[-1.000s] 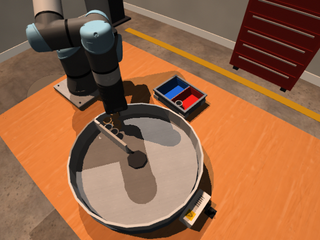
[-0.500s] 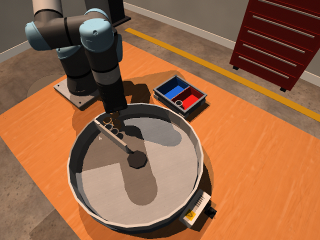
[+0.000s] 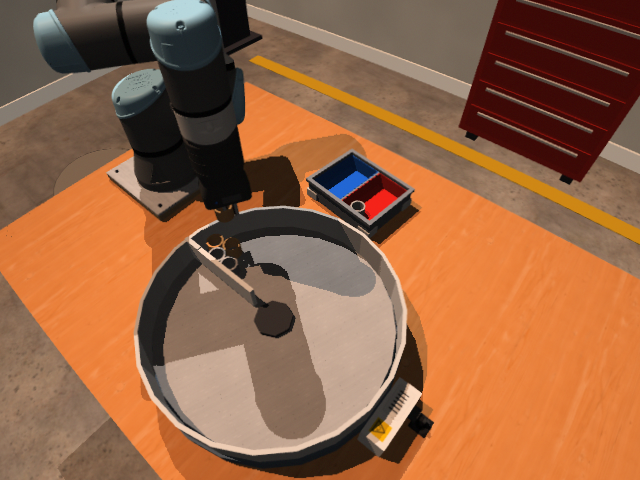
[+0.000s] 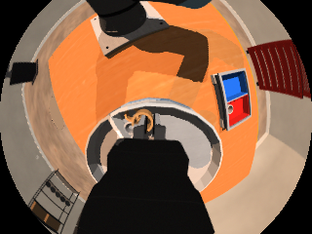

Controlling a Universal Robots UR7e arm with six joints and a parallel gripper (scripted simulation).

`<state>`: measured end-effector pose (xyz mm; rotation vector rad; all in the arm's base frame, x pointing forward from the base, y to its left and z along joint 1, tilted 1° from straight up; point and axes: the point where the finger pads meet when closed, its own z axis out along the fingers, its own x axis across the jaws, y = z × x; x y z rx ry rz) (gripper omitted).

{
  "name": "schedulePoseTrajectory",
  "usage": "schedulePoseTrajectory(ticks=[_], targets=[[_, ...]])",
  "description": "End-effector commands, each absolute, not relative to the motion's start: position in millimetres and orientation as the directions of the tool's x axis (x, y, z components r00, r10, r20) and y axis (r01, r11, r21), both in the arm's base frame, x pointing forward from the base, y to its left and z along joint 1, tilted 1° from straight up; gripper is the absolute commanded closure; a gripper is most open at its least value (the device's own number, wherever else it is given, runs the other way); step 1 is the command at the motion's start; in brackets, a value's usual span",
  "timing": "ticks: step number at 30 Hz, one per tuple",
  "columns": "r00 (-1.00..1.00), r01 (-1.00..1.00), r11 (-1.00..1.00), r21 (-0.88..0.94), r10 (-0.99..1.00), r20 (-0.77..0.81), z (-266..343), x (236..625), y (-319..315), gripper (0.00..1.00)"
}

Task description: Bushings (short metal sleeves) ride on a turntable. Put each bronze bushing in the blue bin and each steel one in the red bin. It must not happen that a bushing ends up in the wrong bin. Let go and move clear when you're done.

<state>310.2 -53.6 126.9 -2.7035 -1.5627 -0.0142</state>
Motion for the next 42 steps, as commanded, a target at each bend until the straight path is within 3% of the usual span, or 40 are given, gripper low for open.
schedulePoseTrajectory(ticks=[1, 18, 23, 42], targets=[[0.499, 0.867, -0.499, -0.012, 0.866, 0.018, 131.4, 310.1, -53.8, 1.00], [0.499, 0.867, -0.499, -0.012, 0.866, 0.018, 155.4, 310.1, -54.3, 1.00], [0.437, 0.899, -0.437, -0.010, 0.899, 0.018, 156.4, 315.9, -3.5, 1.00], [0.308, 0.951, -0.308, -0.008, 0.951, 0.020, 158.6, 327.5, 98.1, 1.00]])
